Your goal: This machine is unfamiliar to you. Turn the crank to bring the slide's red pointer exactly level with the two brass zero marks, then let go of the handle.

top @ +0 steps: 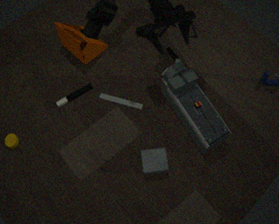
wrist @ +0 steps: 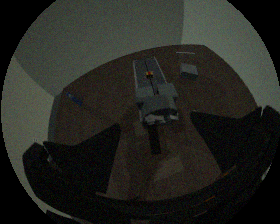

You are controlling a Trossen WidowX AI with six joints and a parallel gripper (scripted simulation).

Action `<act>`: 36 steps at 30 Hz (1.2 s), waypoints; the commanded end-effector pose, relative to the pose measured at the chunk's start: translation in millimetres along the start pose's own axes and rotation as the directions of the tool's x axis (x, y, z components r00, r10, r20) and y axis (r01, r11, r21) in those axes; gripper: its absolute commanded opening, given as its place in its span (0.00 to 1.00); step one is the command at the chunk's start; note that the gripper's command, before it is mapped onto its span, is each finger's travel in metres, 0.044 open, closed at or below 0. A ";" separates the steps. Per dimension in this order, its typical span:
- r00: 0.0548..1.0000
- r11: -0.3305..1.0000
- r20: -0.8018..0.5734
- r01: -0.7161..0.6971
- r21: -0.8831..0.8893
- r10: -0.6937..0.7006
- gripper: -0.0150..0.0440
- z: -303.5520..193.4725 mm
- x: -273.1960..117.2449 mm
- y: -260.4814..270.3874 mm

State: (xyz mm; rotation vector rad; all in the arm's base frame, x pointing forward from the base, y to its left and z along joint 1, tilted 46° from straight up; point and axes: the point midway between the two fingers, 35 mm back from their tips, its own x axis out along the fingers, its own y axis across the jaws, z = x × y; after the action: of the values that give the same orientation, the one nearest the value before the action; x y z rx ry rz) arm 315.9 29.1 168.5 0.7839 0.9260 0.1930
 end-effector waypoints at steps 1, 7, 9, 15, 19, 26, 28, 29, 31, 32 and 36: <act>1.000 1.000 0.006 -0.004 -0.005 0.004 1.00 17.5 -16.2 1.5; 1.000 0.999 -0.004 -0.019 -0.040 0.018 1.00 31.3 -15.1 0.5; 0.999 0.997 -0.012 -0.031 -0.069 0.031 1.00 39.1 -10.3 -0.5; 0.997 0.985 -0.035 -0.073 -0.155 0.068 1.00 62.1 5.2 -5.7; 0.994 0.972 -0.049 -0.102 -0.210 0.094 1.00 76.9 16.4 -11.3; 0.988 0.940 -0.070 -0.155 -0.304 0.140 1.00 101.1 37.4 -24.7; 0.985 0.928 -0.076 -0.171 -0.330 0.154 1.00 107.5 43.7 -29.4; 0.984 0.922 -0.078 -0.178 -0.343 0.161 1.00 110.6 46.9 -31.9; 0.981 0.909 -0.083 -0.193 -0.368 0.175 1.00 116.7 53.3 -37.2; 0.980 0.903 -0.085 -0.201 -0.381 0.182 1.00 119.6 56.5 -40.0; 0.974 0.879 -0.092 -0.224 -0.422 0.205 1.00 128.7 67.4 -49.8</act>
State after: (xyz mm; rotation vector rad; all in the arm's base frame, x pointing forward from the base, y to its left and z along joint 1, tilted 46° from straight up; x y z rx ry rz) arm 439.2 -37.7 140.8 0.4924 0.8195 0.5629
